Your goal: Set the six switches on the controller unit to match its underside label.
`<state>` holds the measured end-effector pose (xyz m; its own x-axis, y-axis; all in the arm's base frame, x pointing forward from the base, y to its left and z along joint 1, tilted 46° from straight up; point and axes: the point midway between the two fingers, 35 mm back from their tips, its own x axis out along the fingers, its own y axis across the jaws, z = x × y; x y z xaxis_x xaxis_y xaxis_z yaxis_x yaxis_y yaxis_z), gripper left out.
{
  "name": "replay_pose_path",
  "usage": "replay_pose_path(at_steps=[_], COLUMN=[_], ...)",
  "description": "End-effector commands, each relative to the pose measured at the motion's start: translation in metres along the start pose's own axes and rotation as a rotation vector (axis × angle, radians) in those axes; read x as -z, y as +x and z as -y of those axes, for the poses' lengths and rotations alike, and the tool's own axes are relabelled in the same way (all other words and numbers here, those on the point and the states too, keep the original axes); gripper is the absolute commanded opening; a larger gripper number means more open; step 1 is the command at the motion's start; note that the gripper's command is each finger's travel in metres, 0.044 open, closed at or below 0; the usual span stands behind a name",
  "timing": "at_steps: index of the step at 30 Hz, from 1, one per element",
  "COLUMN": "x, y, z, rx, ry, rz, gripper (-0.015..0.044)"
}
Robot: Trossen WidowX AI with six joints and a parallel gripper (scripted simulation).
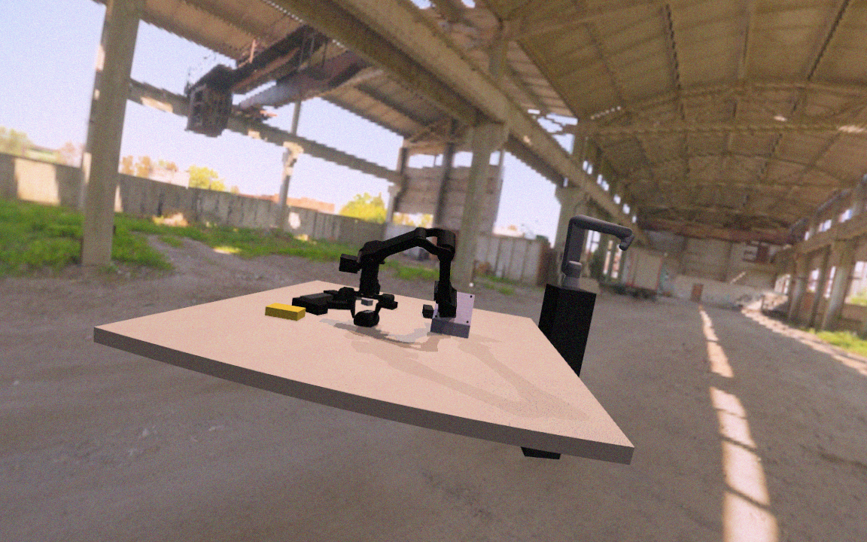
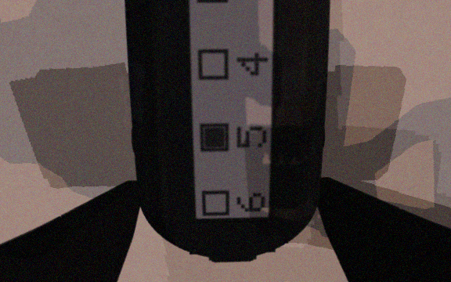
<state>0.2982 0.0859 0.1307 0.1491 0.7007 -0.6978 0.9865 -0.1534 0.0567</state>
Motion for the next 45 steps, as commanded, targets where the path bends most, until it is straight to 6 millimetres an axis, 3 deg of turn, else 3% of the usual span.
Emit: replay_pose_path(at_steps=[1, 45], x=[-0.002, -0.02], y=[-0.005, -0.036], z=[-0.001, -0.001], rx=[-0.006, -0.005], ry=[0.0, 0.001], rz=[0.001, 0.003], gripper=[0.0336, 0.0336])
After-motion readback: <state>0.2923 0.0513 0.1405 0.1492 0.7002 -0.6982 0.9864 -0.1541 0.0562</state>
